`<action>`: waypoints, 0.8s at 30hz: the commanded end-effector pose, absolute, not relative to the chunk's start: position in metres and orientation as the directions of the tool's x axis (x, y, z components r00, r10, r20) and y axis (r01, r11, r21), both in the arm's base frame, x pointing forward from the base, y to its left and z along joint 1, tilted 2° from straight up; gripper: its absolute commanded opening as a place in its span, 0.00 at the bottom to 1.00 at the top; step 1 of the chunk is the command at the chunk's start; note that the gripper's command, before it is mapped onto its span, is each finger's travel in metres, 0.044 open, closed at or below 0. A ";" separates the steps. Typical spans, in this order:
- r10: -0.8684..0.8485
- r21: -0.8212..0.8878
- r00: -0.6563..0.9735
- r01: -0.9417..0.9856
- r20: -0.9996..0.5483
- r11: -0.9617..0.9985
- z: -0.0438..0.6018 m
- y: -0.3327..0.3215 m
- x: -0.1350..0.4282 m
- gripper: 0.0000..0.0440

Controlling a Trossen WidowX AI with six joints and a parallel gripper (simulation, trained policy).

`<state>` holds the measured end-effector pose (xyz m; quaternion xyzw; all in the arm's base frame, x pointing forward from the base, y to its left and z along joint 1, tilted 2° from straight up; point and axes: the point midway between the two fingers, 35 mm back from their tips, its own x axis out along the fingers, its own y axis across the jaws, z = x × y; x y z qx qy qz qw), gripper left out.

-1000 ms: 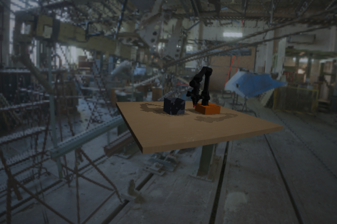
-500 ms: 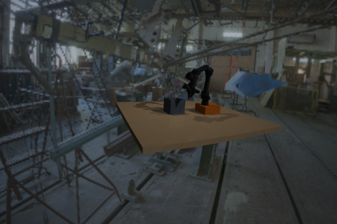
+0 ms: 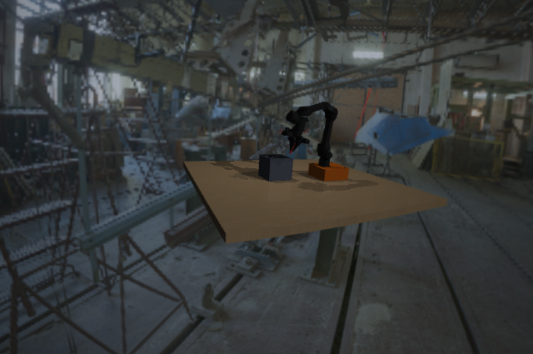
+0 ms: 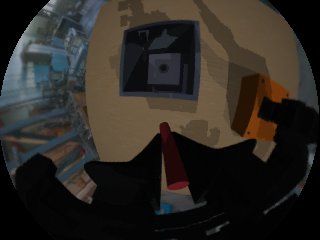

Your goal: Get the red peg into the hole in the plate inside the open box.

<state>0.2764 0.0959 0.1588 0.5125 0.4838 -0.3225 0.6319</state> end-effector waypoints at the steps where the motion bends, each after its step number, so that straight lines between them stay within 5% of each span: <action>1: 0.063 0.329 0.325 0.907 -0.944 0.263 0.162 0.082 0.283 0.00; 24: 0.000 0.219 0.226 0.944 -0.974 0.245 0.143 0.025 0.303 0.00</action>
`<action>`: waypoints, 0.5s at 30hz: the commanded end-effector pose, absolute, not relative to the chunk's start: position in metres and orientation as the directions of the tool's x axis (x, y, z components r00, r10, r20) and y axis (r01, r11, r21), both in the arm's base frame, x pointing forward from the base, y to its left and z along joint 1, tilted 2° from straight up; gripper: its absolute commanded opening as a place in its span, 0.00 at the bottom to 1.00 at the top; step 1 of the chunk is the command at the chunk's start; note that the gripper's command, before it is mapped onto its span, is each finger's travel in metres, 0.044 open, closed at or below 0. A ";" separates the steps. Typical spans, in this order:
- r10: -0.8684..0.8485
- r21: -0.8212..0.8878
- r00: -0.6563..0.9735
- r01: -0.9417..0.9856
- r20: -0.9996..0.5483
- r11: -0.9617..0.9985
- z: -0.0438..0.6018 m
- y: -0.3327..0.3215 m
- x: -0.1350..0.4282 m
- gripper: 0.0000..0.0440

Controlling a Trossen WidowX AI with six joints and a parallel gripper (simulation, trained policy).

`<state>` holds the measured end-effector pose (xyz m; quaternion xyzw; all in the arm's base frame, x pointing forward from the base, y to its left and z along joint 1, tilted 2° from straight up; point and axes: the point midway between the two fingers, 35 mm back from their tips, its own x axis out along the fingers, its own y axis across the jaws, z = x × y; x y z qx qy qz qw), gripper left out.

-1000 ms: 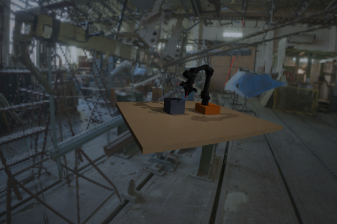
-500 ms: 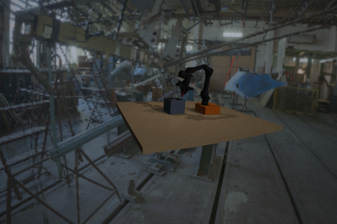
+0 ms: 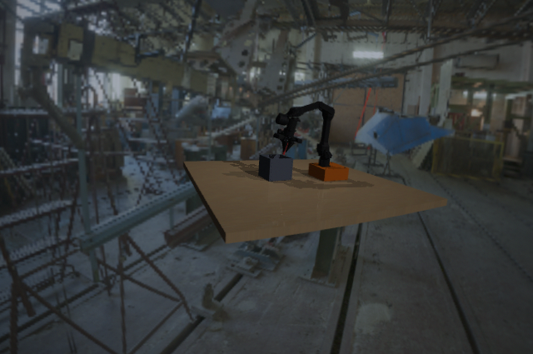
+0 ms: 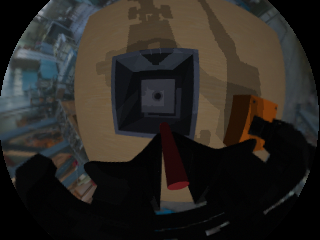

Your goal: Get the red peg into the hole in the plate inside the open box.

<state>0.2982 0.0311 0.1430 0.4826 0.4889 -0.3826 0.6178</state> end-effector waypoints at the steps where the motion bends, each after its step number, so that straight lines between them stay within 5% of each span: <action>1: -0.001 0.214 0.221 0.945 -0.975 0.246 0.142 0.023 0.304 0.00; 15: -0.006 0.158 0.165 0.954 -0.986 0.256 0.115 0.001 0.316 0.00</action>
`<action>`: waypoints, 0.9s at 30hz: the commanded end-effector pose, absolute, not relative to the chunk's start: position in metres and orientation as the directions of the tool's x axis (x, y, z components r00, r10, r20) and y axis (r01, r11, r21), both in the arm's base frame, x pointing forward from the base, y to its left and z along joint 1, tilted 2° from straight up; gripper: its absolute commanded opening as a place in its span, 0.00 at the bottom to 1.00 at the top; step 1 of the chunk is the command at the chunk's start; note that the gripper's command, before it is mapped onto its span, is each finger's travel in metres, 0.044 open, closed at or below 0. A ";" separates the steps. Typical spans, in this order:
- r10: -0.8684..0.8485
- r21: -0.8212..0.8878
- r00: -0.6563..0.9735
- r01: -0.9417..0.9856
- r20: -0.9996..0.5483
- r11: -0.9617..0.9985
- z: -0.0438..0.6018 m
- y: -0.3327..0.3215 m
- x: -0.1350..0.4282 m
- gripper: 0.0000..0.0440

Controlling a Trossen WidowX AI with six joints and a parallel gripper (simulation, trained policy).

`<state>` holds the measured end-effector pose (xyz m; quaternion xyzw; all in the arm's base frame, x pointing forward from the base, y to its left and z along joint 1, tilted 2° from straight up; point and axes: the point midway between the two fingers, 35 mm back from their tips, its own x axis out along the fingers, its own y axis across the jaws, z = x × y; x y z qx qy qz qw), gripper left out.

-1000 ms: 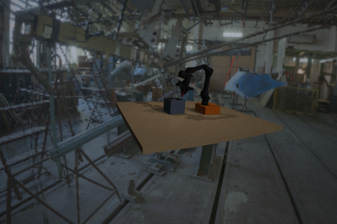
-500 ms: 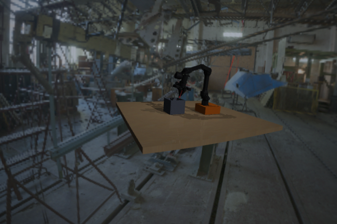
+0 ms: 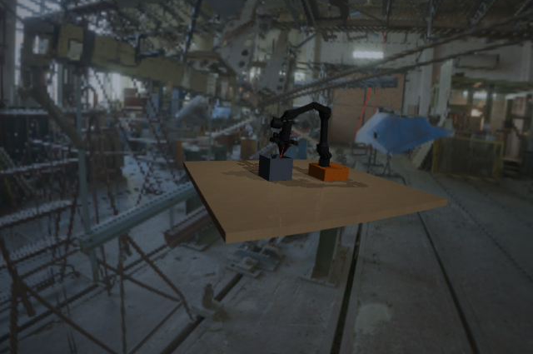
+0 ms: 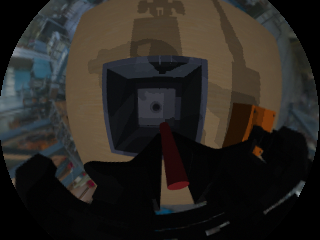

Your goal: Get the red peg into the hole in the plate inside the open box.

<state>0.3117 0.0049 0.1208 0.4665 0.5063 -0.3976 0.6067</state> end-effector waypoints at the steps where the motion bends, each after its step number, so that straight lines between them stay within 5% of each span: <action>1: -0.005 0.155 0.162 0.954 -0.987 0.257 0.112 0.000 0.316 0.00; 27: 0.034 0.122 0.117 0.939 -0.993 0.321 0.050 -0.008 0.337 0.00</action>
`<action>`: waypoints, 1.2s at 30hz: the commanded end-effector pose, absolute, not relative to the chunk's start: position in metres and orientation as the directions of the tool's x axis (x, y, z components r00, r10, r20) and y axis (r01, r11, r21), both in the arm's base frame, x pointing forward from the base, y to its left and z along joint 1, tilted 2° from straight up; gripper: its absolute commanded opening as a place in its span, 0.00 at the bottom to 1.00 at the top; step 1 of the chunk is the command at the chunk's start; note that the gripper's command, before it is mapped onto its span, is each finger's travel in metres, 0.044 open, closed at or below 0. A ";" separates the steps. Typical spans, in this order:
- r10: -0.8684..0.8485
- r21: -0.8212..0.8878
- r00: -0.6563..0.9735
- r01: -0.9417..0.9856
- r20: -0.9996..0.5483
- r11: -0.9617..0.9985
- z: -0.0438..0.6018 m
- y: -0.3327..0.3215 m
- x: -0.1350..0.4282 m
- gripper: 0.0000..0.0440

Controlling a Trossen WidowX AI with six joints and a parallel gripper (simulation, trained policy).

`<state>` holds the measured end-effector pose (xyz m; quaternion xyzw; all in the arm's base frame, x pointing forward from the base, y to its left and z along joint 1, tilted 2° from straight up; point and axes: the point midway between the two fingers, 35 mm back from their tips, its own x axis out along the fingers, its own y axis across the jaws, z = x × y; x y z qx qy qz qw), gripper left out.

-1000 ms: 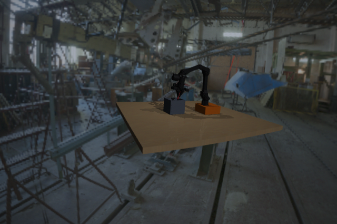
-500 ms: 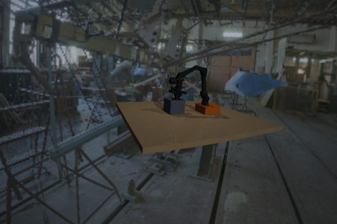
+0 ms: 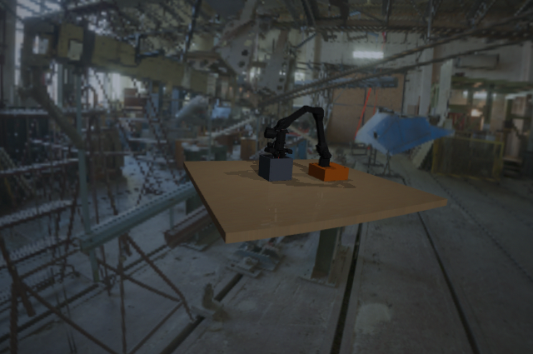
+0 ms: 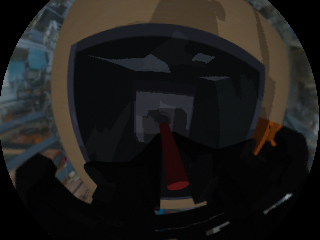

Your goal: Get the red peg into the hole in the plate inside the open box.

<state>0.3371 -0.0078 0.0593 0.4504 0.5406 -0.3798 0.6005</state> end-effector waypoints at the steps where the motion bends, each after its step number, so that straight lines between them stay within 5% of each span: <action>1: 0.033 0.120 0.115 0.938 -0.993 0.325 0.048 -0.008 0.338 0.00; 7: 0.018 0.099 0.099 0.934 -0.995 0.344 0.039 -0.011 0.340 0.04; 13: 0.019 0.071 0.068 0.930 -0.997 0.361 0.033 -0.011 0.341 0.27; 19: 0.042 0.060 0.048 0.930 -0.998 0.362 0.036 -0.012 0.342 0.27; 25: 0.102 0.076 0.042 0.934 -0.994 0.350 0.048 -0.014 0.348 0.39; 36: 0.214 0.109 0.043 0.945 -0.976 0.308 0.065 -0.020 0.354 0.47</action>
